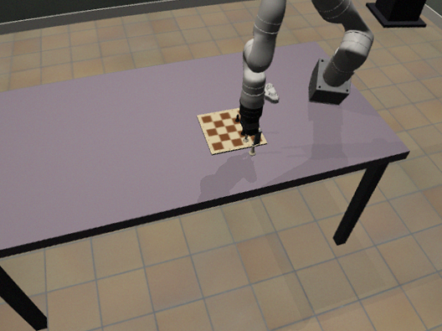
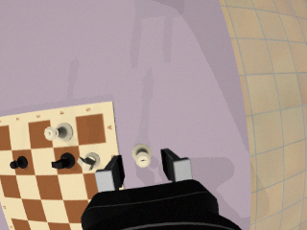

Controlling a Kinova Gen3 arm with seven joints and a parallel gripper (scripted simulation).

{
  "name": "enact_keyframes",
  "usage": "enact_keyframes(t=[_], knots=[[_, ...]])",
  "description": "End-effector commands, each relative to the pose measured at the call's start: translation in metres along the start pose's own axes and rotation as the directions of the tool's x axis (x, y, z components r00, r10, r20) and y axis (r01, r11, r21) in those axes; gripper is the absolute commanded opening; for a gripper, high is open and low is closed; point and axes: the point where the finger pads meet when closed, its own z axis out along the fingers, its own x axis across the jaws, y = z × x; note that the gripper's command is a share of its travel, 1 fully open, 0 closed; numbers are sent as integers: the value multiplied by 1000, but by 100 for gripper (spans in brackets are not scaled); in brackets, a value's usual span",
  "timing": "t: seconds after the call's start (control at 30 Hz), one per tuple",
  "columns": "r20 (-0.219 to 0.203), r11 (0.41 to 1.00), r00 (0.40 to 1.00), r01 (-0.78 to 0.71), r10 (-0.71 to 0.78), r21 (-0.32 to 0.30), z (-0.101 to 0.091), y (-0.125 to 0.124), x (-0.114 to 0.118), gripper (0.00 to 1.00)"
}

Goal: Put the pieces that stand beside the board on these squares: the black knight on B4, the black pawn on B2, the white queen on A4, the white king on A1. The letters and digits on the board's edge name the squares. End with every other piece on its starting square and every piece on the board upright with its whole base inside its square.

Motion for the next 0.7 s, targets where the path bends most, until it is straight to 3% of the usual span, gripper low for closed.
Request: enact_keyframes(t=[0.0,0.67], knots=[[3,1000,1000,6,-6,-4,0,2,-3,79],[4,1000,1000,6,-6,-5,36,3,-4,79]])
